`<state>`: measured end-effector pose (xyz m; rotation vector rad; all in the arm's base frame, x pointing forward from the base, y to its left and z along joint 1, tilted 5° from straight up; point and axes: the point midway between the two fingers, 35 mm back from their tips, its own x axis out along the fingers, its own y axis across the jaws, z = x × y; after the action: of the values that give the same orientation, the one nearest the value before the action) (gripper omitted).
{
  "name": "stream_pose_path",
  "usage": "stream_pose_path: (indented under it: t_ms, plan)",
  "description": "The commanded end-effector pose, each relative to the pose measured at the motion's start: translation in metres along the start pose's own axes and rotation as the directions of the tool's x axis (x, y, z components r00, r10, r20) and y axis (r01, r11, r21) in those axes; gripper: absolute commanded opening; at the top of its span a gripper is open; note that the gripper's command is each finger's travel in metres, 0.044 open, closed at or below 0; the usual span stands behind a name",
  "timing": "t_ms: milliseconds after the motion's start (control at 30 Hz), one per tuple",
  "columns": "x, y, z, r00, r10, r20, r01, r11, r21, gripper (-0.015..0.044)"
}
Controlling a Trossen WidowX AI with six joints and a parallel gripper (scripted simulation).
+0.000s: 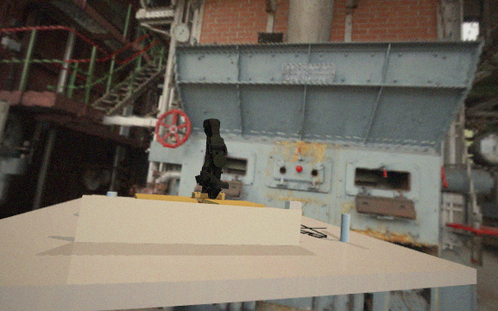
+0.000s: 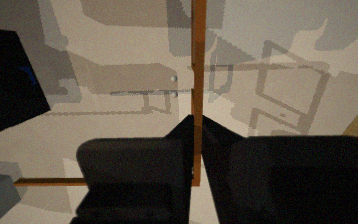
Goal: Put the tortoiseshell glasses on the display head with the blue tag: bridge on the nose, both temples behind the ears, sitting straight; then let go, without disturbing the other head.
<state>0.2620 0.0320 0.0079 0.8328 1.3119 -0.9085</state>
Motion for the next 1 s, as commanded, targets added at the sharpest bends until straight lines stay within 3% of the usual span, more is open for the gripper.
stream_pose_path:
  t_ms: [0, 967]
  plan:
    - [0.001, 0.003, 0.000, 1.000, -0.003, 0.002, 0.003, 1.000, -0.006, 0.0000]
    - [0.001, 0.043, 0.000, 1.000, 0.010, 0.002, -0.010, 1.000, -0.006, 0.0000]
